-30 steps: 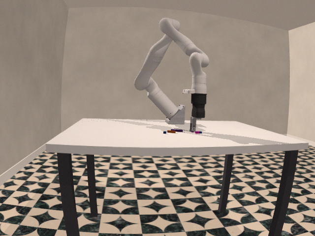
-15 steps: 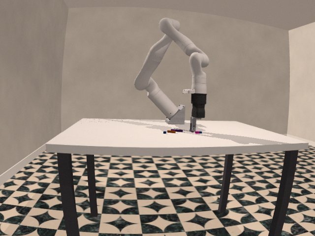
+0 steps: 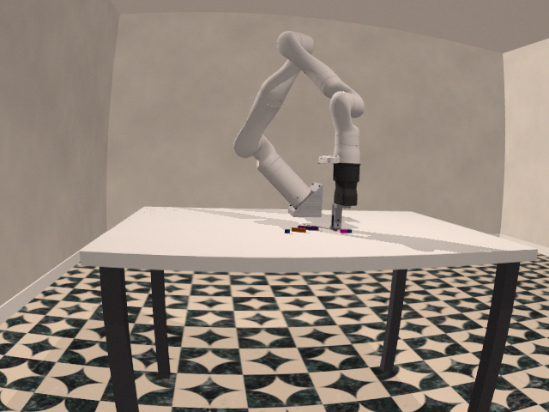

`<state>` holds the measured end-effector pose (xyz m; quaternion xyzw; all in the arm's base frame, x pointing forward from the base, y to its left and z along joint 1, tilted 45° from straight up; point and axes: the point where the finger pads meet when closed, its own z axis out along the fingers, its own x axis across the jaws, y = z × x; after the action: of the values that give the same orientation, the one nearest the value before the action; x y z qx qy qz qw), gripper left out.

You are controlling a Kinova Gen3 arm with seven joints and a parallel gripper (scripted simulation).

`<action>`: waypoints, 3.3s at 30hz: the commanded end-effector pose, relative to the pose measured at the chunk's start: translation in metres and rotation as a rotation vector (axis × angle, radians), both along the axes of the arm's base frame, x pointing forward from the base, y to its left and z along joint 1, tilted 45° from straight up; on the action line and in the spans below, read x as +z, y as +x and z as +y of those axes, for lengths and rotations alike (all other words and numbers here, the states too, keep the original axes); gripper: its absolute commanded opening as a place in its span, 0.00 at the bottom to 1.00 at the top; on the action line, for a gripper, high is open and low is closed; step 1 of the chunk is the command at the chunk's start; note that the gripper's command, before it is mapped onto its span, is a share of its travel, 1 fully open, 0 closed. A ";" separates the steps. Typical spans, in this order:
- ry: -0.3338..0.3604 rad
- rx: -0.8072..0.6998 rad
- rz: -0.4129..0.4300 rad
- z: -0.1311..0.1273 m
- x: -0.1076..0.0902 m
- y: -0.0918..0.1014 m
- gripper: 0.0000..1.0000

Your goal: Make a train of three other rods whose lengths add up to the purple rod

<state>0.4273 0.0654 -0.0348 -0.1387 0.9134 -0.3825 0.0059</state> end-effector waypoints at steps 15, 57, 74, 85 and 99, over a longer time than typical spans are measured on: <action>-0.003 0.011 0.011 0.001 0.000 0.000 0.24; -0.003 0.011 0.011 -0.006 -0.007 0.001 0.24; -0.003 0.011 0.011 -0.006 -0.007 0.001 0.24; -0.003 0.011 0.011 -0.006 -0.007 0.001 0.24; -0.003 0.011 0.011 -0.006 -0.007 0.001 0.42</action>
<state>0.4292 0.0608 -0.0406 -0.1390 0.9135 -0.3824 0.0061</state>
